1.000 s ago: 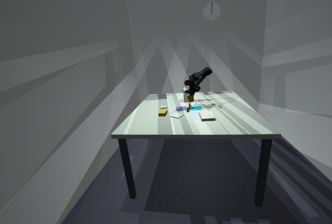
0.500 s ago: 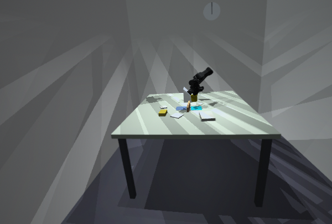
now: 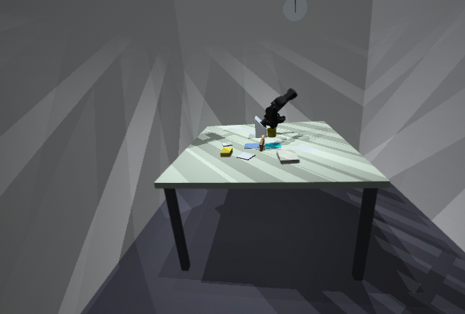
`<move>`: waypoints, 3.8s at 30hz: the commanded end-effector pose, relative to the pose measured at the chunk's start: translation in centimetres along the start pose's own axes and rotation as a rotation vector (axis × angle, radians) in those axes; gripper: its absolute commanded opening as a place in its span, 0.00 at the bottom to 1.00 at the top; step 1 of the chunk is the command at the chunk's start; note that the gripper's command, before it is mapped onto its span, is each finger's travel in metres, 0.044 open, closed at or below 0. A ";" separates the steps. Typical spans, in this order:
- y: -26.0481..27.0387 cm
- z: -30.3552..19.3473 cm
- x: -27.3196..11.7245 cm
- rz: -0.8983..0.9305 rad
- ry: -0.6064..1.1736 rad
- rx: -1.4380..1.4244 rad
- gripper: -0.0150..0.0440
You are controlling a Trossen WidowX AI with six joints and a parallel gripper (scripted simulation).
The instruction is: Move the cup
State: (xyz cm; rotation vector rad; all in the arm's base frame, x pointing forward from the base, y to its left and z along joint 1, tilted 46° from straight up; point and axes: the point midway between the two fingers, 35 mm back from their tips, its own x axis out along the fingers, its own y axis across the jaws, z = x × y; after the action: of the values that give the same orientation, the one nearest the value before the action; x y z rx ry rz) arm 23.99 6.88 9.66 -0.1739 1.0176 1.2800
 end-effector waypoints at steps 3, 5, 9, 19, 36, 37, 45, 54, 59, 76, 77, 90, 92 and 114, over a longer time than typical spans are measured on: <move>0.1 0.0 0.8 0.004 -0.004 0.005 0.25; 0.1 0.0 1.1 0.004 -0.004 0.004 0.25; 0.1 0.0 1.6 0.004 -0.004 0.004 0.25; 0.0 0.1 3.0 0.003 -0.004 0.004 0.25; 0.1 0.1 5.2 0.004 -0.005 0.004 0.25; 0.2 0.1 5.3 0.004 -0.005 0.004 0.25; 0.3 0.2 6.4 0.005 -0.006 0.004 0.25; 0.2 0.2 6.7 0.001 -0.004 -0.002 0.25; 0.2 0.2 6.7 0.001 -0.004 -0.002 0.25; 0.2 0.2 6.5 0.001 -0.004 -0.001 0.50; 0.2 0.2 6.4 0.001 -0.004 -0.001 0.50; 0.1 0.2 4.7 0.001 -0.002 0.001 0.50; 0.1 0.2 4.4 0.001 -0.002 0.001 0.50; 0.1 0.1 2.2 0.008 -0.008 0.009 0.59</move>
State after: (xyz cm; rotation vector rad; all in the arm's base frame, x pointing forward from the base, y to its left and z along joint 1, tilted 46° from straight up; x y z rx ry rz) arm 23.77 8.43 8.29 -0.1587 1.0165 1.2823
